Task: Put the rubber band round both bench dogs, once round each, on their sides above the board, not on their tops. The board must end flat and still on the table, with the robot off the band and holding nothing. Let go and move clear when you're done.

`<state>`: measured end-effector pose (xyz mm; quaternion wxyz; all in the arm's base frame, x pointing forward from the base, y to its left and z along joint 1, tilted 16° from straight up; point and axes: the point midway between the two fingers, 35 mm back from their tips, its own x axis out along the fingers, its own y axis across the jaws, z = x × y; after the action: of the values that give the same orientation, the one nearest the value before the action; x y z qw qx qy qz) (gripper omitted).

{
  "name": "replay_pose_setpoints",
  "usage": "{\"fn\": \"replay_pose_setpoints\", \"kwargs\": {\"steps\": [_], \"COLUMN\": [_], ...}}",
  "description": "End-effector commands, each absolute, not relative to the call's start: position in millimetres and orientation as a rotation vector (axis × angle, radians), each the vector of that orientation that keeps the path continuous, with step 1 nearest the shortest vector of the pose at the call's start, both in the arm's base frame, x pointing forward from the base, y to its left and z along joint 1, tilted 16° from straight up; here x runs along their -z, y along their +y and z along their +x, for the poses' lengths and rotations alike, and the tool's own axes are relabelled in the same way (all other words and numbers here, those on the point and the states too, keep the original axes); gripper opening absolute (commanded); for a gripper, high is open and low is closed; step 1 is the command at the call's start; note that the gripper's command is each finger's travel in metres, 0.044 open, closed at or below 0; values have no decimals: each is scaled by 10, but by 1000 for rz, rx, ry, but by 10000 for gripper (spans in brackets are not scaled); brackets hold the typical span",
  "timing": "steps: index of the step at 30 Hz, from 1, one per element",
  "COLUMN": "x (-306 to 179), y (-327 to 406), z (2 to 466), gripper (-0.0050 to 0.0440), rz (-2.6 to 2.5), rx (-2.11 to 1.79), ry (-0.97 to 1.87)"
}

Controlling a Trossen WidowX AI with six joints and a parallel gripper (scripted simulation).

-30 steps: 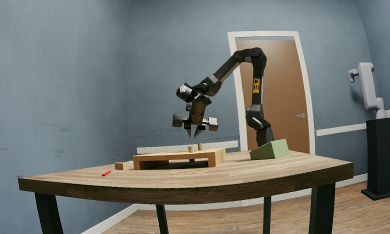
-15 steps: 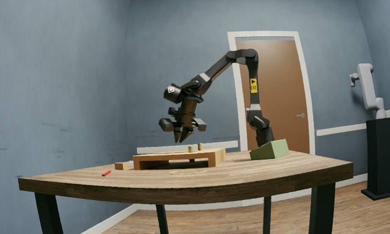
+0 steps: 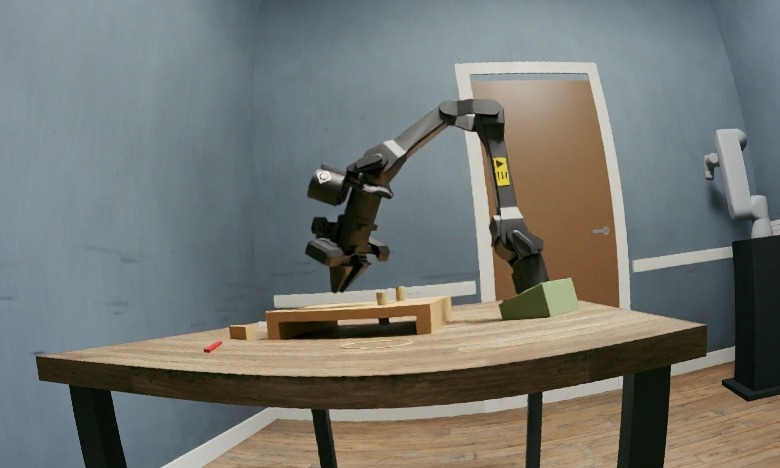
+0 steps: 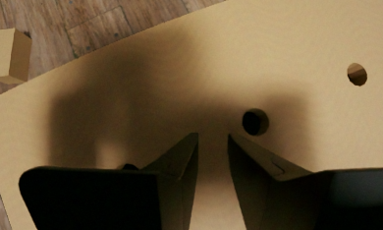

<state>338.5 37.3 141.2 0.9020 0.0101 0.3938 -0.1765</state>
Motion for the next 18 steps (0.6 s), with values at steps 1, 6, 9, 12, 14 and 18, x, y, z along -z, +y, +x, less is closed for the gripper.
{"fn": "replay_pose_setpoints", "kwargs": {"steps": [1, 6, 9, 12, 14, 18], "x": [-1398, -1339, -1298, -1258, -1232, -1168], "y": [674, 947, 1152, 1352, 1479, 1655], "z": [3412, 3359, 3301, 3230, 3176, 3094], "gripper": [80, 80, 80, 80, 80, 80], "rz": [-66, -161, -234, -309, -358, -432], "rx": [266, 171, 99, 26, -21, -91], "ry": [865, 915, 949, 979, 998, 1026]}}
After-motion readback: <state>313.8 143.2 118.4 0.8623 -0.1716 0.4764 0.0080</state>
